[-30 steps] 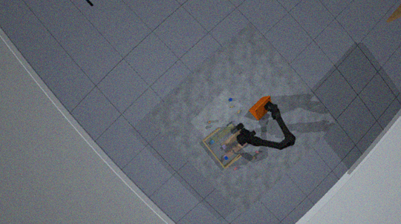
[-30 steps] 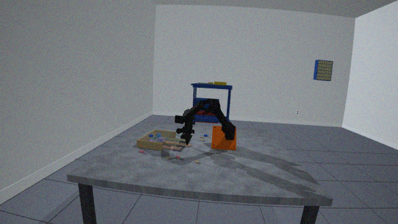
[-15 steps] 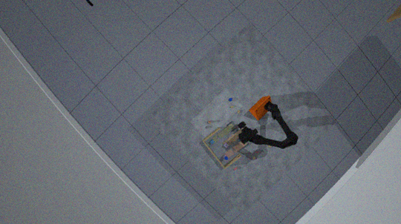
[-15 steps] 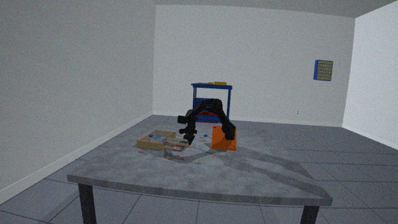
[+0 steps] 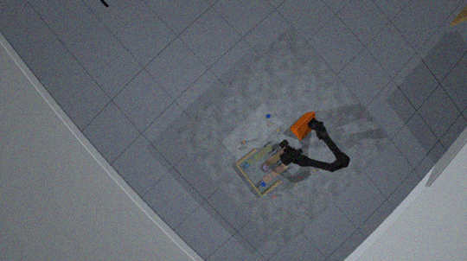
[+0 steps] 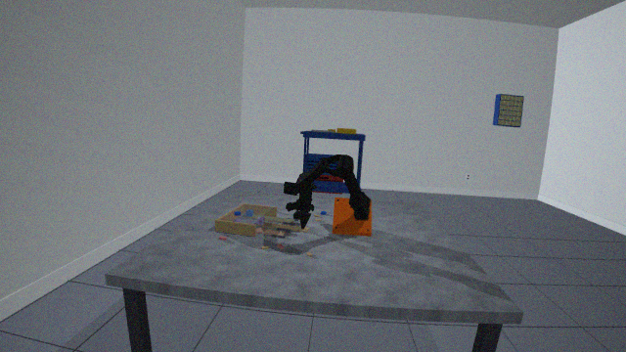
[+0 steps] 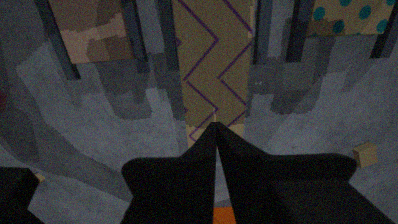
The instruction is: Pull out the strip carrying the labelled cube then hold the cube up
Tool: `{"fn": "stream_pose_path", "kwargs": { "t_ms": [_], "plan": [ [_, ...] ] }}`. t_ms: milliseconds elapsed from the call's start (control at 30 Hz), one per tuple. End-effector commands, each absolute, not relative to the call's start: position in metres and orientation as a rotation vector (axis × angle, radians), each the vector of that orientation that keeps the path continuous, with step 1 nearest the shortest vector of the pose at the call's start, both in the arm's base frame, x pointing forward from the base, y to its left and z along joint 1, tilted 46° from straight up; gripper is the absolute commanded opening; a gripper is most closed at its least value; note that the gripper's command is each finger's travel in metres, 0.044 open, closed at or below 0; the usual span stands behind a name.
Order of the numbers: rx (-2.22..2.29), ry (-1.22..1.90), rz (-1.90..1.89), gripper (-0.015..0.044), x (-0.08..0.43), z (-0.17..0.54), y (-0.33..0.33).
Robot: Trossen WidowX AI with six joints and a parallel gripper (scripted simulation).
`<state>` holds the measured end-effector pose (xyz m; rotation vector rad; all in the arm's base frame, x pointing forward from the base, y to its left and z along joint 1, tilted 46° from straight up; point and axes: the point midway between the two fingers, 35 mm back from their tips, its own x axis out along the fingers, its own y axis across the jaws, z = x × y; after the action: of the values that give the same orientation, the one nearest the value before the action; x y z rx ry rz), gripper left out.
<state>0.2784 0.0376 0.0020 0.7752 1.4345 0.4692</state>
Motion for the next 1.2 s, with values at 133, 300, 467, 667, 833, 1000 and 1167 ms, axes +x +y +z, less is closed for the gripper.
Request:
{"fn": "stream_pose_path", "kwargs": {
  "t_ms": [133, 300, 467, 667, 833, 1000, 1167],
  "plan": [
    [0.776, 1.467, 0.476, 0.0, 0.258, -0.002, 0.045],
    [0.776, 1.467, 0.476, 0.0, 0.251, -0.002, 0.046],
    [0.776, 1.467, 0.476, 0.0, 0.244, -0.001, 0.047],
    [0.776, 1.468, 0.476, 0.0, 0.236, -0.001, 0.049],
    [0.777, 1.468, 0.476, 0.0, 0.23, -0.001, 0.05],
    [0.777, 1.468, 0.476, 0.0, 0.223, 0.0, 0.051],
    [0.777, 1.469, 0.476, 0.0, 0.217, 0.0, 0.052]
  ]
}}
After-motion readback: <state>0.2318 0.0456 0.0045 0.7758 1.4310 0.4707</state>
